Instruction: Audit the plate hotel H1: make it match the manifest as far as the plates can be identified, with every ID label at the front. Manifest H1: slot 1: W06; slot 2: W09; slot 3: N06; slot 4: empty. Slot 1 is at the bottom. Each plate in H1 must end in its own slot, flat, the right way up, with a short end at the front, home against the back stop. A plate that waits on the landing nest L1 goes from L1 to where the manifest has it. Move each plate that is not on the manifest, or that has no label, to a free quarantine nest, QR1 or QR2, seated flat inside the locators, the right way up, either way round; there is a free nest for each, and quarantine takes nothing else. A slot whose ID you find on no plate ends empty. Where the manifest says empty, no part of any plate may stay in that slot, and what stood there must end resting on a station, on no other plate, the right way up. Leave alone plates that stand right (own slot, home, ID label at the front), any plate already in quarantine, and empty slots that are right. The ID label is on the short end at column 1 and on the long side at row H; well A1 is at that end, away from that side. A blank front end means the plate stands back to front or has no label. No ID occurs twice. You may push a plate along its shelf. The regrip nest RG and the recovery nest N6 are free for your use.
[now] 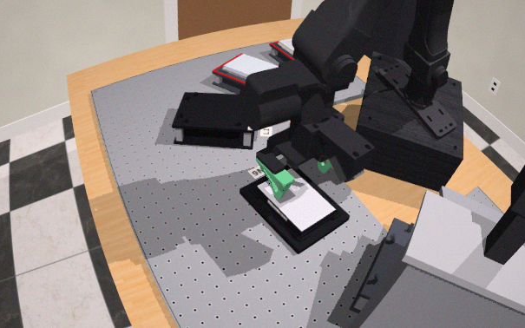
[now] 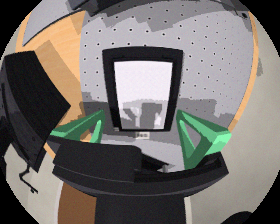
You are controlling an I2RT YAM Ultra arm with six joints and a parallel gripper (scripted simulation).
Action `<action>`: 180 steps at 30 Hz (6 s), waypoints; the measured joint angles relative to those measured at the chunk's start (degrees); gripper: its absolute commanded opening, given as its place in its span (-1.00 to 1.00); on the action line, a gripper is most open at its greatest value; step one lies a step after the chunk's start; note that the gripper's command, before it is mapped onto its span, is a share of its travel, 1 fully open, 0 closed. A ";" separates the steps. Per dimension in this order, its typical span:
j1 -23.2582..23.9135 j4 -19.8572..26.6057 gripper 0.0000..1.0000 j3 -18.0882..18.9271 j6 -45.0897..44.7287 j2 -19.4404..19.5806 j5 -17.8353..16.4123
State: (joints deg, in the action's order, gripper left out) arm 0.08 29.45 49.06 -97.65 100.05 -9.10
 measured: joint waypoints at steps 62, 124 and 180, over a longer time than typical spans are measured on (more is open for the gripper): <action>-1.64 -11.58 0.72 -1.57 1.49 9.07 0.39; -0.11 -1.36 0.72 -0.39 0.07 -0.35 0.37; 3.54 22.32 0.72 10.19 -3.37 -13.40 -0.07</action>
State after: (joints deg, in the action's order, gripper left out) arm 3.62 51.77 59.24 -101.01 86.65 -9.17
